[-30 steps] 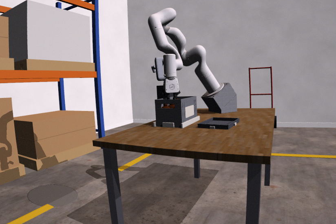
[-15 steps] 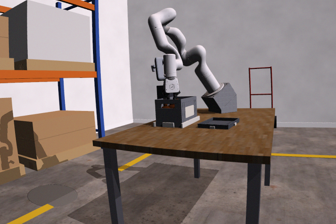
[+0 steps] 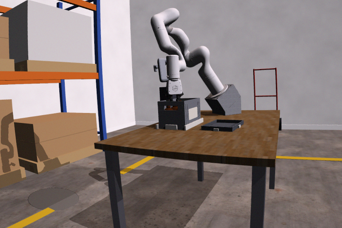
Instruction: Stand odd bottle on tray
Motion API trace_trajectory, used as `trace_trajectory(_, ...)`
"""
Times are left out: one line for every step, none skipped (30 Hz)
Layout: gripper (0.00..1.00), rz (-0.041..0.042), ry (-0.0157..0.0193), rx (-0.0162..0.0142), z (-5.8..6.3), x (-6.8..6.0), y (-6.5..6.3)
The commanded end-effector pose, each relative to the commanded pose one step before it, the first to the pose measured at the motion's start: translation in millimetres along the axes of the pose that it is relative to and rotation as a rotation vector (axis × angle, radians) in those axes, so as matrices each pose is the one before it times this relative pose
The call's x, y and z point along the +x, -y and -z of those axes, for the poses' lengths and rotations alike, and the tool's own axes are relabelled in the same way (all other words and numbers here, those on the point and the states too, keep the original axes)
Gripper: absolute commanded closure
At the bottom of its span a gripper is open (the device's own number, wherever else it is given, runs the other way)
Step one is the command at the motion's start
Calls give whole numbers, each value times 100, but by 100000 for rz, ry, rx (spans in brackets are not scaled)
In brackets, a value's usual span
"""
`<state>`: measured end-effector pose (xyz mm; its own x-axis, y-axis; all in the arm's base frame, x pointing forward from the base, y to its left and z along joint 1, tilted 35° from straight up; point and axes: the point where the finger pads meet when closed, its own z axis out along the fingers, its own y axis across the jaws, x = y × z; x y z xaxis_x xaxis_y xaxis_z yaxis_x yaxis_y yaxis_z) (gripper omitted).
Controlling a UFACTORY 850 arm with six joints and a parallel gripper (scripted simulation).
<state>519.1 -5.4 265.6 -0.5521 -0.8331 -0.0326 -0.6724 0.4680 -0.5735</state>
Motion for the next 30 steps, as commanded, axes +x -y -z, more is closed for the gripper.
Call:
trace_trajectory(100, -29, 78, 94, 37, -35, 51)
trace_trajectory(100, 0, 0, 0, 0, 0, 0)
trace_trajectory(100, 0, 0, 0, 0, 0, 0)
trace_trajectory(100, 0, 0, 0, 0, 0, 0)
trace_trajectory(100, 0, 0, 0, 0, 0, 0)
trace_trajectory(35, 0, 0, 0, 0, 0, 0)
trace_trajectory(35, 0, 0, 0, 0, 0, 0)
trace_trajectory(35, 0, 0, 0, 0, 0, 0)
trace_trajectory(35, 0, 0, 0, 0, 0, 0)
trace_trajectory(35, 0, 0, 0, 0, 0, 0)
trace_trajectory(35, 0, 0, 0, 0, 0, 0)
trace_trajectory(35, 0, 0, 0, 0, 0, 0)
trace_trajectory(35, 0, 0, 0, 0, 0, 0)
trace_trajectory(35, 0, 0, 0, 0, 0, 0)
trace_trajectory(35, 0, 0, 0, 0, 0, 0)
trace_trajectory(35, 0, 0, 0, 0, 0, 0)
trace_trajectory(35, 0, 0, 0, 0, 0, 0)
trace_trajectory(35, 0, 0, 0, 0, 0, 0)
trace_trajectory(35, 0, 0, 0, 0, 0, 0)
trace_trajectory(35, 0, 0, 0, 0, 0, 0)
trace_trajectory(35, 0, 0, 0, 0, 0, 0)
trace_trajectory(35, 0, 0, 0, 0, 0, 0)
trace_trajectory(35, 0, 0, 0, 0, 0, 0)
trace_trajectory(35, 0, 0, 0, 0, 0, 0)
trace_trajectory(35, 0, 0, 0, 0, 0, 0)
trace_trajectory(35, 0, 0, 0, 0, 0, 0)
trace_trajectory(35, 0, 0, 0, 0, 0, 0)
trace_trajectory(35, 0, 0, 0, 0, 0, 0)
trace_trajectory(35, 0, 0, 0, 0, 0, 0)
trace_trajectory(35, 0, 0, 0, 0, 0, 0)
